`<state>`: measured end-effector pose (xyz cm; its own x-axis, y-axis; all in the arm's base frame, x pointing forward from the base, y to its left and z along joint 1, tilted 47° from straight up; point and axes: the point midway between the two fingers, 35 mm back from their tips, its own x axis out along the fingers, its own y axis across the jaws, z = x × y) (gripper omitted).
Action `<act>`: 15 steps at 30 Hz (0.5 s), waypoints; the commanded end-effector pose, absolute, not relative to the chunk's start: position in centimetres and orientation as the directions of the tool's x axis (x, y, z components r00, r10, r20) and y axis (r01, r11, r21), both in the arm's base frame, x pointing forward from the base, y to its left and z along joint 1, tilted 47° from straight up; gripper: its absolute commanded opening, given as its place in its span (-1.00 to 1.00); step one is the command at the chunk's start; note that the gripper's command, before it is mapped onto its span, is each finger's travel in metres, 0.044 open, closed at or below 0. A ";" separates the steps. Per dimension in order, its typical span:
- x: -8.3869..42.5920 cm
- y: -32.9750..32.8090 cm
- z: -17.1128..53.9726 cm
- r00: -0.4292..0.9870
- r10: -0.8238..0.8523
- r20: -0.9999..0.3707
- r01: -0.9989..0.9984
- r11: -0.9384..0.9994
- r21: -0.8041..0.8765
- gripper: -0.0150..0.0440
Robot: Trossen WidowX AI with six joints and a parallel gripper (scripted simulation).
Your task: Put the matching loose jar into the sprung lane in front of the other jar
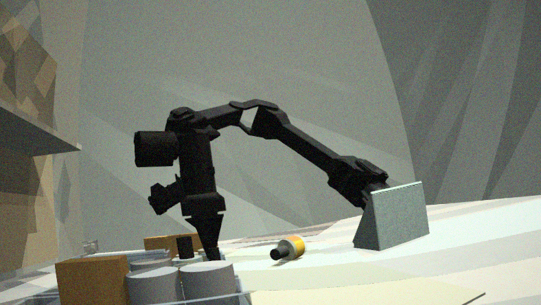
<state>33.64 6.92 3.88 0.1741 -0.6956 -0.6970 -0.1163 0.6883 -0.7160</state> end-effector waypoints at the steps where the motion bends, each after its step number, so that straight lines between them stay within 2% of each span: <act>1: 34.0 6.7 3.9 0.185 -0.697 -0.692 -0.107 0.686 -0.720 -0.49; 15: 33.9 6.5 3.7 0.185 -0.698 -0.692 -0.107 0.686 -0.720 -0.49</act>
<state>33.67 6.60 3.61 0.1751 -0.6957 -0.6966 -0.1144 0.6884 -0.7163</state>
